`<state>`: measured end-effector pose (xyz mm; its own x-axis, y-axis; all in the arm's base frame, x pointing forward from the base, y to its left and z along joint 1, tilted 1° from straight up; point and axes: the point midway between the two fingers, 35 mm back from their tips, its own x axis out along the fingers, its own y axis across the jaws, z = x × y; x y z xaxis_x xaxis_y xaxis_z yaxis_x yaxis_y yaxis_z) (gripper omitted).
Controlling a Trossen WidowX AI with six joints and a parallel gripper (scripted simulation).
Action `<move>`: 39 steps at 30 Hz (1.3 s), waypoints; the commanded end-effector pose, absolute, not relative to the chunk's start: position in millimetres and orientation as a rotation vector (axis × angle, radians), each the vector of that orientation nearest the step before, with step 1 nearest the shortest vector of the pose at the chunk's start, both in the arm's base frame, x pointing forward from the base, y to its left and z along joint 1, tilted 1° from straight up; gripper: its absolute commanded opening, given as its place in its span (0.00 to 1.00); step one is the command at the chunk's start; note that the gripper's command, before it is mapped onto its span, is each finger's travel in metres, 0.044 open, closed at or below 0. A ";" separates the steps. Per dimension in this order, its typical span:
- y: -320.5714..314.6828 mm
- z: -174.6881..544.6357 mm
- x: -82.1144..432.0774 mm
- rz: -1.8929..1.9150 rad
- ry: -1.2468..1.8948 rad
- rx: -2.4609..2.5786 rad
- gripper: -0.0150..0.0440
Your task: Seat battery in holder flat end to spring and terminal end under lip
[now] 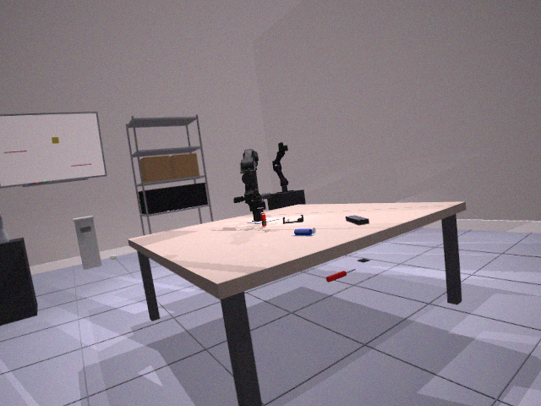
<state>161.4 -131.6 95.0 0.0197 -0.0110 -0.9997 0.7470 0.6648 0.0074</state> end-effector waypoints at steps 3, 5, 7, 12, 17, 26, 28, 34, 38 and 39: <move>-129.6 73.8 157.9 -0.664 1.458 0.660 0.25; -129.5 73.8 158.2 -0.664 1.458 0.660 0.25; -128.4 73.8 159.9 -0.664 1.458 0.660 0.25; -124.1 74.0 166.4 -0.663 1.458 0.661 0.25; -119.4 74.1 172.8 -0.662 1.457 0.661 0.25; -110.3 74.2 183.9 -0.661 1.457 0.662 0.25; -108.1 74.2 186.4 -0.661 1.457 0.662 0.25; -101.4 74.3 193.5 -0.660 1.456 0.663 0.25; -96.6 74.3 198.1 -0.660 1.456 0.664 0.25; -95.4 74.3 199.3 -0.659 1.456 0.664 0.25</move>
<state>194.3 -98.8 75.0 0.0138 -0.0025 -0.9999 0.7486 0.6630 0.0087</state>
